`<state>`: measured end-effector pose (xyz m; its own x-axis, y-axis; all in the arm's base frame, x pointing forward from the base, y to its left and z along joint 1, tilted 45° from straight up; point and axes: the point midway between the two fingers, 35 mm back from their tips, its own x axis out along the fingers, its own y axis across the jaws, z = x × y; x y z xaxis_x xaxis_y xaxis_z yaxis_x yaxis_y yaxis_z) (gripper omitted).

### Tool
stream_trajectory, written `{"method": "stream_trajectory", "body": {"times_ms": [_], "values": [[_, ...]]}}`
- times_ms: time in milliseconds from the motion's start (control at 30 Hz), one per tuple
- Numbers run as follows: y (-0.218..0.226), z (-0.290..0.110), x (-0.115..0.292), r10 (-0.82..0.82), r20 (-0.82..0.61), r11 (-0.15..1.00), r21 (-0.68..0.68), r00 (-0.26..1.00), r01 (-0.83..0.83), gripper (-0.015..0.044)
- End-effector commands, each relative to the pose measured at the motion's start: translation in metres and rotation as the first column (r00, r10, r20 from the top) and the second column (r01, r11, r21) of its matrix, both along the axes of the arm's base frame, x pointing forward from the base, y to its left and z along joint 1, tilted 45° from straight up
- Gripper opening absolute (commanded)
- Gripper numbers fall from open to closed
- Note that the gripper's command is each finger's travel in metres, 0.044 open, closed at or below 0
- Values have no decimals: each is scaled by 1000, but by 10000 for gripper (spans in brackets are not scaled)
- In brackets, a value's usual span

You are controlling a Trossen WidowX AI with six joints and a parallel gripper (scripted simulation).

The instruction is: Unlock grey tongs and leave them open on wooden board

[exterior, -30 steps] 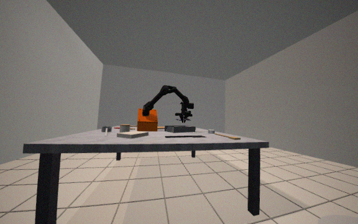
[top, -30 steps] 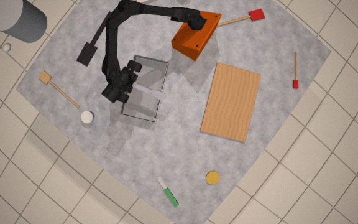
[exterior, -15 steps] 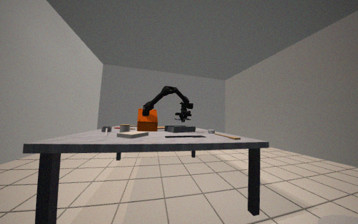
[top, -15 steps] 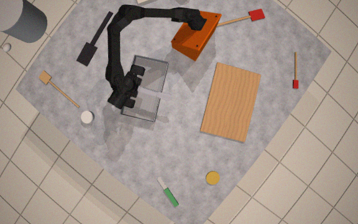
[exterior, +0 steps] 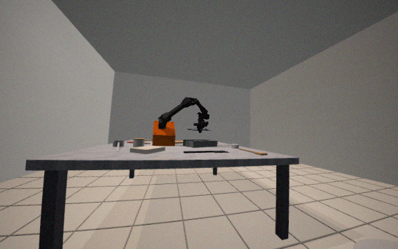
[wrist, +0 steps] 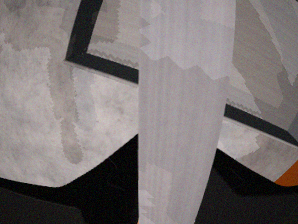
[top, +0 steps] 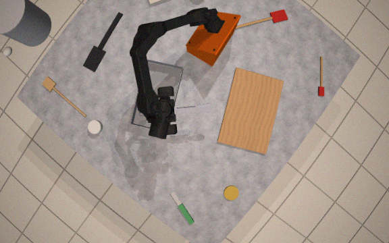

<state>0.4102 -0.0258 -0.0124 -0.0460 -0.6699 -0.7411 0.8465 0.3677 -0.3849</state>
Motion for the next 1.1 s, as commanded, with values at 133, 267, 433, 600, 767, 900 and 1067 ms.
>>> {"method": "stream_trajectory", "body": {"times_ms": [133,267,433,600,767,900,1067], "values": [[63,-34,-5,160,-137,987,14,977,-160,-150],[89,-52,-12,228,-204,973,19,952,-228,-150],[105,-62,-18,265,-243,963,22,933,-268,-150],[112,-67,-21,286,-259,957,32,923,-288,-150],[135,-83,-32,357,-309,932,63,881,-356,-150],[160,-101,-48,433,-368,899,108,823,-425,-150],[190,-124,-72,521,-437,848,165,734,-504,-150]]}}
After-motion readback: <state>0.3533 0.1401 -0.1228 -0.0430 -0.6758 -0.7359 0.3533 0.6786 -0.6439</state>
